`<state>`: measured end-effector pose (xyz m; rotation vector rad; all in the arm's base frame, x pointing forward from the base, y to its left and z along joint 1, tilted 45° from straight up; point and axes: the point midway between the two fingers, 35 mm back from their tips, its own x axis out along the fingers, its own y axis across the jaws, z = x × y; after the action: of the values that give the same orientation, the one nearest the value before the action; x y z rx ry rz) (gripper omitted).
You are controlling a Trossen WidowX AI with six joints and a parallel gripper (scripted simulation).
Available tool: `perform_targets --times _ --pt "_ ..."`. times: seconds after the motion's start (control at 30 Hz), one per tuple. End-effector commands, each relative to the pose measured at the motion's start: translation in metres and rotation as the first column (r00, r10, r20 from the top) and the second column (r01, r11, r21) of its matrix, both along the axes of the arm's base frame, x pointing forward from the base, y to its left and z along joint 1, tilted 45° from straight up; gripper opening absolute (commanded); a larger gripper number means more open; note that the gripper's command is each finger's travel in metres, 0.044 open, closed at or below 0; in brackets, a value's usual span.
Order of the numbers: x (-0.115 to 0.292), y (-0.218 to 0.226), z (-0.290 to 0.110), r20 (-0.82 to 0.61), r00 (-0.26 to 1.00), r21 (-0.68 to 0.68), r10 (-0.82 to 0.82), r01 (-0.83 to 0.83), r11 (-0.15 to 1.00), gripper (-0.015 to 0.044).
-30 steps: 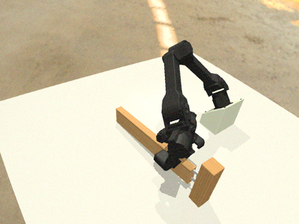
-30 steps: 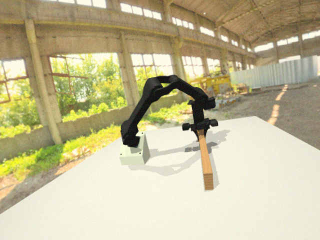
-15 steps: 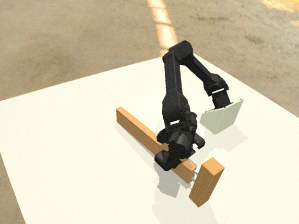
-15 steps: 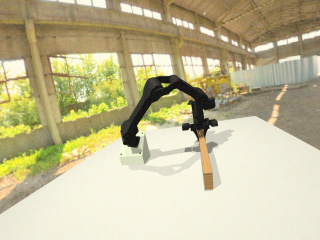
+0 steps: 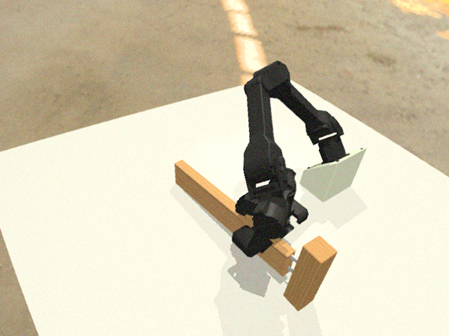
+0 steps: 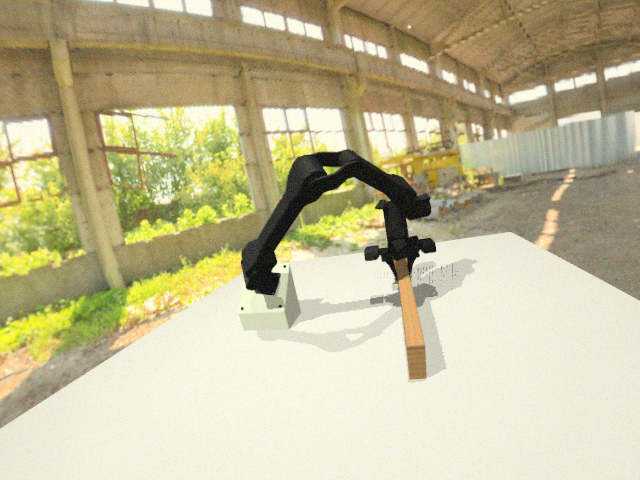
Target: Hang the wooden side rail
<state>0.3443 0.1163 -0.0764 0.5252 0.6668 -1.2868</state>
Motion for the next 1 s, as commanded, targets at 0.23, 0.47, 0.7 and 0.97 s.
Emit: perform_targets --times 0.23,0.47,0.7,0.97 --pt "0.0015 0.0077 0.0011 0.009 1.000 0.008 0.009 -0.009 1.000 0.0000" --pt "0.0022 0.0083 0.0006 0.009 1.000 0.008 0.009 -0.009 1.000 0.0000" --pt "0.0015 0.0087 0.0000 0.009 1.000 0.008 0.009 -0.009 1.000 0.0000" --pt "0.0007 0.0085 -0.0013 0.009 1.000 0.008 0.009 -0.009 1.000 0.0000"
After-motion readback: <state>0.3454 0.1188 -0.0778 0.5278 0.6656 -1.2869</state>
